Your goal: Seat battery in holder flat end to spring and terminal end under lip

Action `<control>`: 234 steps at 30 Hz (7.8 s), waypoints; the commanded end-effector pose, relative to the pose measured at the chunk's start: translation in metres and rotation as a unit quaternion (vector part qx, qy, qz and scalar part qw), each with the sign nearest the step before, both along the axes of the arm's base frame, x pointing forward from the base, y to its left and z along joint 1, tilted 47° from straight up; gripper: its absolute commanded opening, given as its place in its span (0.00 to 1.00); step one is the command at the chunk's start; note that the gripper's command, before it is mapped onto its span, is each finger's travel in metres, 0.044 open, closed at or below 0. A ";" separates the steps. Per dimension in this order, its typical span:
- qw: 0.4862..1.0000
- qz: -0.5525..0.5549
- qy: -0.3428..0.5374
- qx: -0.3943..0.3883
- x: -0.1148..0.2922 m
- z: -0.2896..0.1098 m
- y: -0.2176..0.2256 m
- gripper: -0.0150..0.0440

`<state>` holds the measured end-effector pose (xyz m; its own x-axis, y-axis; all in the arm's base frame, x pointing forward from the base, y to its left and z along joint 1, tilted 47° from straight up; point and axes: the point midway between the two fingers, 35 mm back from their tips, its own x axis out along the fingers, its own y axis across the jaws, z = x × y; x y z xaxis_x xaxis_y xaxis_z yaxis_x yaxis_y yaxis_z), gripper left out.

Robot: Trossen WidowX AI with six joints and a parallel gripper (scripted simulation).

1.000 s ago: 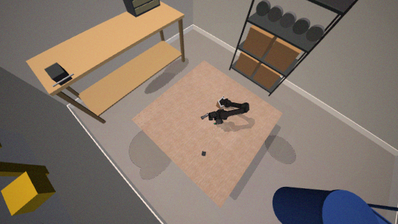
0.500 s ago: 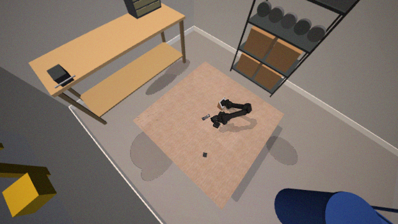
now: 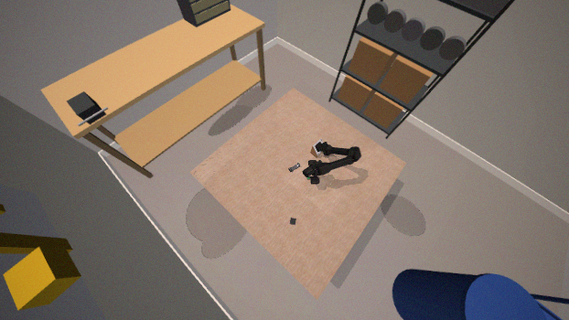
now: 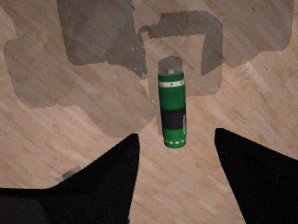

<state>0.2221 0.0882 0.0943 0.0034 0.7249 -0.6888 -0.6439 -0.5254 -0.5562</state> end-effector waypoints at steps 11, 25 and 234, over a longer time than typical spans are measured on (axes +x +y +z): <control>1.000 0.004 -0.006 0.001 0.001 -0.013 0.014 0.64; 1.000 0.004 -0.007 0.002 0.001 -0.028 0.031 0.64; 0.236 -0.742 0.600 0.183 0.016 -0.139 -0.079 0.36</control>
